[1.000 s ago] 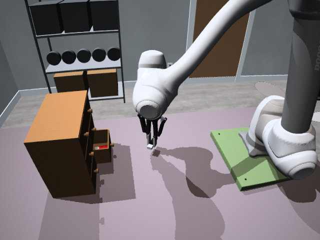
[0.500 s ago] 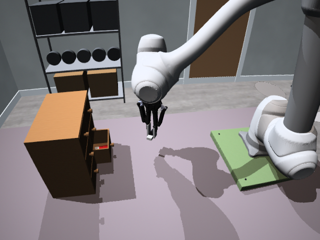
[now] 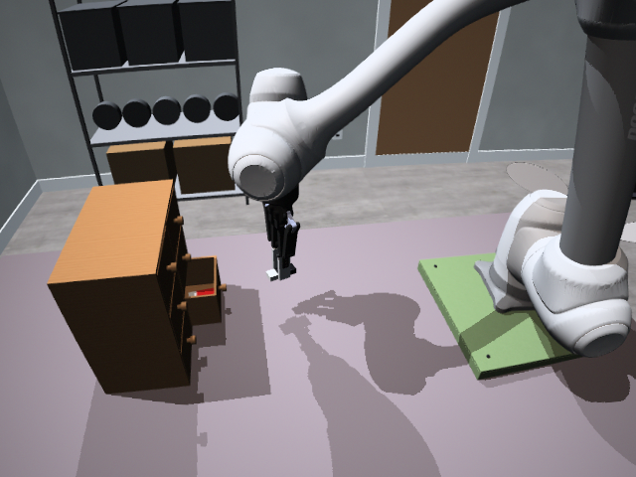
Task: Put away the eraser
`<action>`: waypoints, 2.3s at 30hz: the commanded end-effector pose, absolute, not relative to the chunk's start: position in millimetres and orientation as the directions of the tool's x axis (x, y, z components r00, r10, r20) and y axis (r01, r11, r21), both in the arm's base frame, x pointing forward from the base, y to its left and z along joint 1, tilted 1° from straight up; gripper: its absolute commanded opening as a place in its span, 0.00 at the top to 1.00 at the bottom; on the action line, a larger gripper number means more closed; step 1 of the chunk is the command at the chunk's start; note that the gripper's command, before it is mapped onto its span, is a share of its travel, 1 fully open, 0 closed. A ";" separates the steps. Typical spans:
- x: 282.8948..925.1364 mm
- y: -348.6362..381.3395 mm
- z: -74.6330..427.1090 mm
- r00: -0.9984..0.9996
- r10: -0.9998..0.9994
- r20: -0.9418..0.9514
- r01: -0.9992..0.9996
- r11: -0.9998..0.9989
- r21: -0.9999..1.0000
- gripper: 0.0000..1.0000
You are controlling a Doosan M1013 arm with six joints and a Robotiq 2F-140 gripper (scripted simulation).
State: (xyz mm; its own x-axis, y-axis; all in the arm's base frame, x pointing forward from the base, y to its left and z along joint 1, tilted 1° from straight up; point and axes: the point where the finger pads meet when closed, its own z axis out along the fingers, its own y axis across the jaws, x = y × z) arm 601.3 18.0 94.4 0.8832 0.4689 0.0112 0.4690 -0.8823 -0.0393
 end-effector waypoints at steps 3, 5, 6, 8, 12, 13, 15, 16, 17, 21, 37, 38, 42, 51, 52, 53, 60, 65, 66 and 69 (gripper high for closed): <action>611.8 21.7 93.9 0.989 0.148 -0.020 0.148 -0.989 -0.003 0.89; 611.8 21.7 95.0 0.989 0.148 -0.020 0.148 -0.989 -0.003 0.89; 611.9 21.7 96.4 0.989 0.148 -0.020 0.148 -0.989 -0.003 0.89; 612.0 21.7 100.8 0.989 0.148 -0.020 0.148 -0.989 -0.003 0.89; 612.1 21.7 107.0 0.989 0.148 -0.020 0.148 -0.989 -0.003 0.89; 612.2 21.7 110.4 0.989 0.148 -0.020 0.148 -0.989 -0.003 0.89; 612.3 21.8 117.1 0.989 0.148 -0.020 0.148 -0.989 -0.003 0.89; 612.4 21.8 120.0 0.989 0.148 -0.020 0.148 -0.989 -0.003 0.89; 612.4 21.8 122.5 0.989 0.148 -0.020 0.148 -0.989 -0.003 0.89; 612.5 21.8 126.9 0.989 0.148 -0.020 0.148 -0.989 -0.003 0.89; 611.9 21.7 126.5 0.989 0.148 0.011 0.148 -0.989 -0.003 0.89; 611.7 21.7 126.4 0.989 0.148 0.018 0.148 -0.989 -0.003 0.89; 610.9 21.6 125.8 0.987 0.148 0.056 0.148 -0.989 -0.003 0.89; 608.7 21.3 124.3 0.976 0.146 0.163 0.148 -0.989 -0.003 0.89; 608.3 21.2 124.1 0.973 0.145 0.182 0.148 -0.989 -0.003 0.89; 607.9 21.2 123.7 0.969 0.144 0.202 0.148 -0.989 -0.003 0.89; 604.3 20.7 121.4 0.921 0.137 0.365 0.148 -0.989 -0.003 0.89; 602.5 20.5 120.1 0.886 0.131 0.444 0.148 -0.989 -0.004 0.89; 602.0 20.6 119.8 0.875 0.130 0.466 0.149 -0.989 -0.004 0.89; 600.8 20.7 119.0 0.847 0.125 0.517 0.149 -0.989 -0.005 0.89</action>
